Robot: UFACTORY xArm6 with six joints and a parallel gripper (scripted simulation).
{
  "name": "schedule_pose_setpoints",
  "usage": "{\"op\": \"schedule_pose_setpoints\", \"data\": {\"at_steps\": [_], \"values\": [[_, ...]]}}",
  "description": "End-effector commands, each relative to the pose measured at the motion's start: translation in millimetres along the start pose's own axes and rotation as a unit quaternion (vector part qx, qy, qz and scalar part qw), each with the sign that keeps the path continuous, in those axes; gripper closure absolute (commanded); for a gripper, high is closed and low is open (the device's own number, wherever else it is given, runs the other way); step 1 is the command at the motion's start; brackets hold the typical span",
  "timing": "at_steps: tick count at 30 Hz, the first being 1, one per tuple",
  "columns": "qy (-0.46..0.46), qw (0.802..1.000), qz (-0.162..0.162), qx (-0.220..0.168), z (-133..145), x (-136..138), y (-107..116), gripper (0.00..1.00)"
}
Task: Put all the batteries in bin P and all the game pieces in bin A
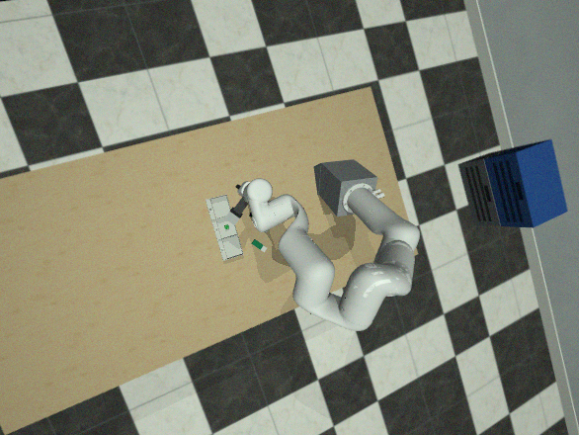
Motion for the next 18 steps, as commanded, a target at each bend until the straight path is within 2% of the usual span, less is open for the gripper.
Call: {"op": "schedule_pose_setpoints", "data": {"at_steps": [1, 6, 13, 15, 18], "values": [[0.0, 1.0, 0.001, 0.001, -1, 1, 1, 0.72], [0.0, 1.0, 0.001, 0.001, -1, 1, 1, 0.72], [0.0, 1.0, 0.001, 0.001, -1, 1, -27, 0.72], [0.0, 1.0, 0.001, 0.001, -1, 1, -27, 0.72], [0.0, 1.0, 0.001, 0.001, -1, 1, -39, 0.72]]}}
Point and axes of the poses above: the point where the finger pads meet when closed, its own y axis back along the fingers, its own x axis across the jaws, z = x × y, the point moved 10 cm from there along y, back along the fingers, and after that the axes turned 3 degrees about y, right-handed, at the moved point
